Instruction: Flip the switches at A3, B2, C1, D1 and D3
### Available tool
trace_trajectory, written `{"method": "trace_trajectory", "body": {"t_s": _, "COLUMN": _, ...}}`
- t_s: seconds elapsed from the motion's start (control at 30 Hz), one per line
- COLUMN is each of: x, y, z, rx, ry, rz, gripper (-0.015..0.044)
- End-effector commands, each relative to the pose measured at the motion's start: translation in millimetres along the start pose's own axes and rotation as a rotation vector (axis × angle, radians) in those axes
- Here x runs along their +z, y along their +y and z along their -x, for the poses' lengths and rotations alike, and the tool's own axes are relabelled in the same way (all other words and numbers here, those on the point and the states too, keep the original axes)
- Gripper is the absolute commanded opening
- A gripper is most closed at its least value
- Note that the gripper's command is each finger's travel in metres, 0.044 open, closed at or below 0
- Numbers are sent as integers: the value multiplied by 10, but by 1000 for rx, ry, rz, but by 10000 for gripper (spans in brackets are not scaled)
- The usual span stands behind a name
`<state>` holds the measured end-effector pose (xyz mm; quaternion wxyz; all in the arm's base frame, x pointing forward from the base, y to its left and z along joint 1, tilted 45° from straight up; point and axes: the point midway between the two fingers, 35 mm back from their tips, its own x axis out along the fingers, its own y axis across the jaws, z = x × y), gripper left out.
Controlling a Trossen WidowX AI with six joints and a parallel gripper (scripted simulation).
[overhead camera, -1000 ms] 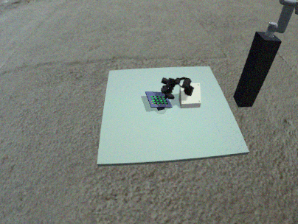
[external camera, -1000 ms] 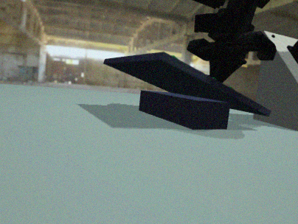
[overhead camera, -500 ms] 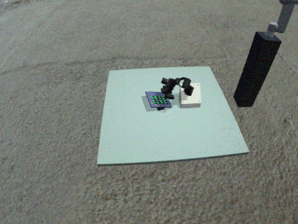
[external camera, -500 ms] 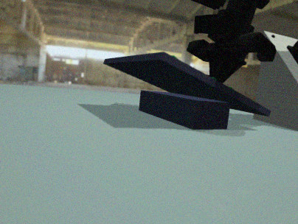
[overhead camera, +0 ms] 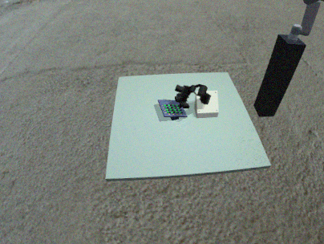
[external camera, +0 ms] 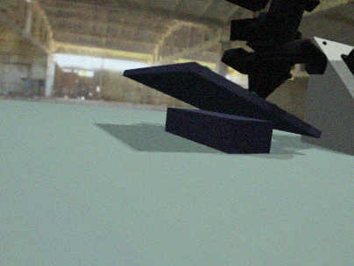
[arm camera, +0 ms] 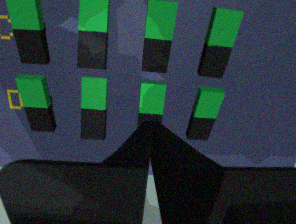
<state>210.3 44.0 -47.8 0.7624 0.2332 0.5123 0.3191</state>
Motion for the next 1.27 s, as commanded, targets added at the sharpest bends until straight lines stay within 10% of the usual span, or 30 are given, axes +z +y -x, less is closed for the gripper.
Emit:
{"method": "trace_trajectory", "body": {"t_s": 0.0, "x": -1, "y": 4, "z": -7, "rx": 3, "ry": -1, "rz": -6, "gripper": 0}}
{"method": "trace_trajectory", "body": {"t_s": 1.23, "x": 727, "y": 154, "z": 693, "rx": 1, "ry": 25, "rz": -4, "gripper": 0}}
